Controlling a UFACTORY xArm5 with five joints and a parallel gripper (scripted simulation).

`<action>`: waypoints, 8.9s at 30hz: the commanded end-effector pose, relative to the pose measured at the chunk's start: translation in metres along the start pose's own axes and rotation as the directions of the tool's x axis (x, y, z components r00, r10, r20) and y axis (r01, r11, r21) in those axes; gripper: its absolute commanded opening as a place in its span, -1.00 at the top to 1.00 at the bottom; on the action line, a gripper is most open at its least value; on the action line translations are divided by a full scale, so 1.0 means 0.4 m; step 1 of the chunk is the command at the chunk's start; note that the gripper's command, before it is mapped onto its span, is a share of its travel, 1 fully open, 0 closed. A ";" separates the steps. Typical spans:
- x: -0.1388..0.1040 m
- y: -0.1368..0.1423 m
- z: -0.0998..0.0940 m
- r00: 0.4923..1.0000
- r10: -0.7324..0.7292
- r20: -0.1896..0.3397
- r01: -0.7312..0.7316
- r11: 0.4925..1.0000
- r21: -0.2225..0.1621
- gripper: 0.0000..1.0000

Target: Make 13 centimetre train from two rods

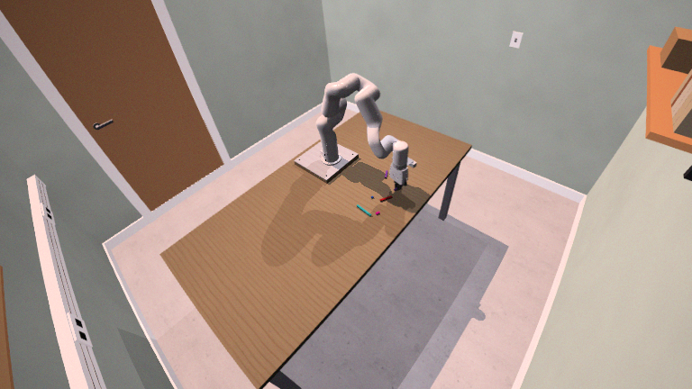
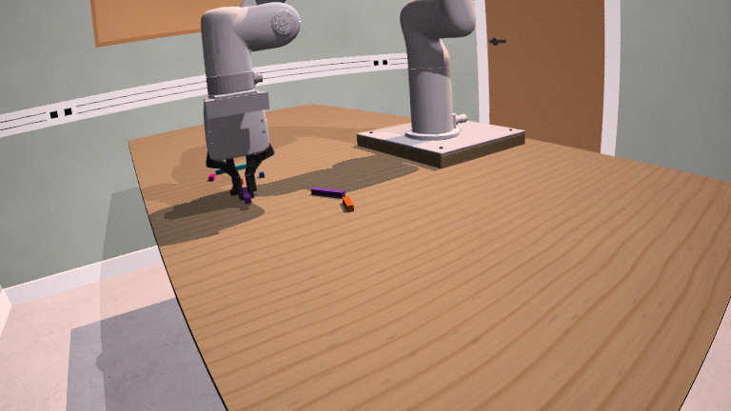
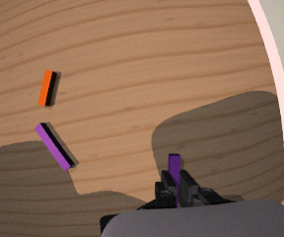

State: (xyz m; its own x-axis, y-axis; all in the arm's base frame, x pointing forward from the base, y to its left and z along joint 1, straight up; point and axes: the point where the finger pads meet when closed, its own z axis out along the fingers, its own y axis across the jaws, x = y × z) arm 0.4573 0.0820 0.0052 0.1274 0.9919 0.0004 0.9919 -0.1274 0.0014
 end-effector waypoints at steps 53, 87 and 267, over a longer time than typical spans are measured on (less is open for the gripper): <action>0.001 0.003 -0.003 1.000 0.000 -0.001 0.000 1.000 -0.003 0.92; 0.001 0.003 -0.003 1.000 0.000 -0.001 0.000 1.000 -0.003 0.92; 0.001 0.002 -0.198 1.000 0.001 -0.001 -0.001 1.000 -0.003 -1.00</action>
State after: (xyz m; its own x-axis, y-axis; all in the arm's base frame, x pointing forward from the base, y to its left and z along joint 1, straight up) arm 0.4567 0.0822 0.0828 0.1279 0.9918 0.0002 0.9918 -0.1279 0.0007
